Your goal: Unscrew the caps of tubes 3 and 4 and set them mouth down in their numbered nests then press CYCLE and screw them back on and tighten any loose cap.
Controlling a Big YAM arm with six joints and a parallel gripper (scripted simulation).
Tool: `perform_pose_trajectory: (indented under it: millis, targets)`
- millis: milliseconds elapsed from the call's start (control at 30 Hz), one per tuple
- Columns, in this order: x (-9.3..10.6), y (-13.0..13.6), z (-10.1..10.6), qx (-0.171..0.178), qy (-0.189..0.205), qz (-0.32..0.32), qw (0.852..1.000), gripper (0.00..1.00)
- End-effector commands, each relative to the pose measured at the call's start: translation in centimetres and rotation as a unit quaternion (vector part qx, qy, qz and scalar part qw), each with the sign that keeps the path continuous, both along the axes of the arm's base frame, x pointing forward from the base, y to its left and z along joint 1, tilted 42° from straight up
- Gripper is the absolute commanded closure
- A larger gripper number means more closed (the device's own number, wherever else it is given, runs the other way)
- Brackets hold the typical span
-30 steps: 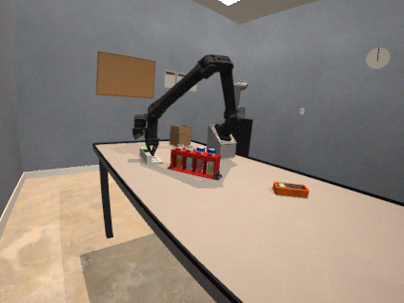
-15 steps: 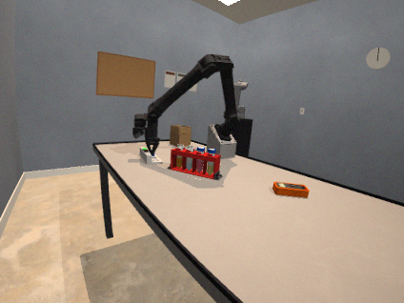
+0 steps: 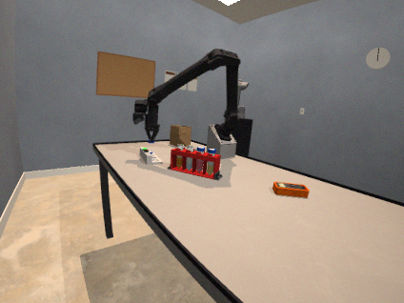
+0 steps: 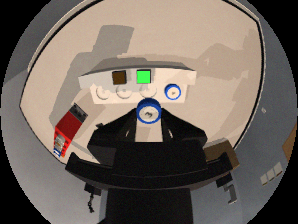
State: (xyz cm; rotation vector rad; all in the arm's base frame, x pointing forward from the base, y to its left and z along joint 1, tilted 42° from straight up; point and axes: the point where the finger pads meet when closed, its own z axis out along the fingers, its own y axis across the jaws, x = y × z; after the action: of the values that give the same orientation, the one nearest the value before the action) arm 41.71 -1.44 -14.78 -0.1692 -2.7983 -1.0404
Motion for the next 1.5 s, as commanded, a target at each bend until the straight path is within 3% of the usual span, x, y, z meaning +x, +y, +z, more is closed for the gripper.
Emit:
perform_pose_trajectory:
  millis: [0, 367, 400, 600, 633, 733, 833, 967, 1033, 1100, 1200, 1400, 1467]
  targets:
    - [2.0, -2.0, 2.0, -0.005, -0.023, 0.005, 1.000, 1.00]
    - [2.6, -5.8, 6.2, -0.007, -0.024, 0.005, 1.000, 1.00]
    - [2.0, -5.2, 5.0, -0.001, -0.011, 0.008, 1.000, 1.00]
    - [0.3, -3.2, 4.3, 0.007, 0.009, 0.023, 1.000, 1.00]
    - [0.4, -2.7, 6.1, 0.009, -0.030, 0.053, 0.998, 1.00]
    - [0.2, -1.0, 7.5, 0.018, -0.115, 0.138, 0.984, 1.00]
    - [0.0, -0.4, 8.1, 0.023, -0.149, 0.176, 0.973, 1.00]
    - [-0.6, 1.4, 9.7, 0.035, -0.218, 0.255, 0.942, 1.00]
    - [-0.6, 1.4, 9.7, 0.035, -0.218, 0.255, 0.942, 1.00]
    - [-1.2, 2.6, 10.9, 0.046, -0.270, 0.317, 0.908, 1.00]
    - [-1.8, 3.8, 12.0, 0.056, -0.309, 0.365, 0.876, 1.00]
    - [-3.1, 7.4, 15.3, 0.057, -0.310, 0.366, 0.876, 1.00]
    - [-3.6, 8.5, 16.4, 0.058, -0.301, 0.358, 0.882, 1.00]
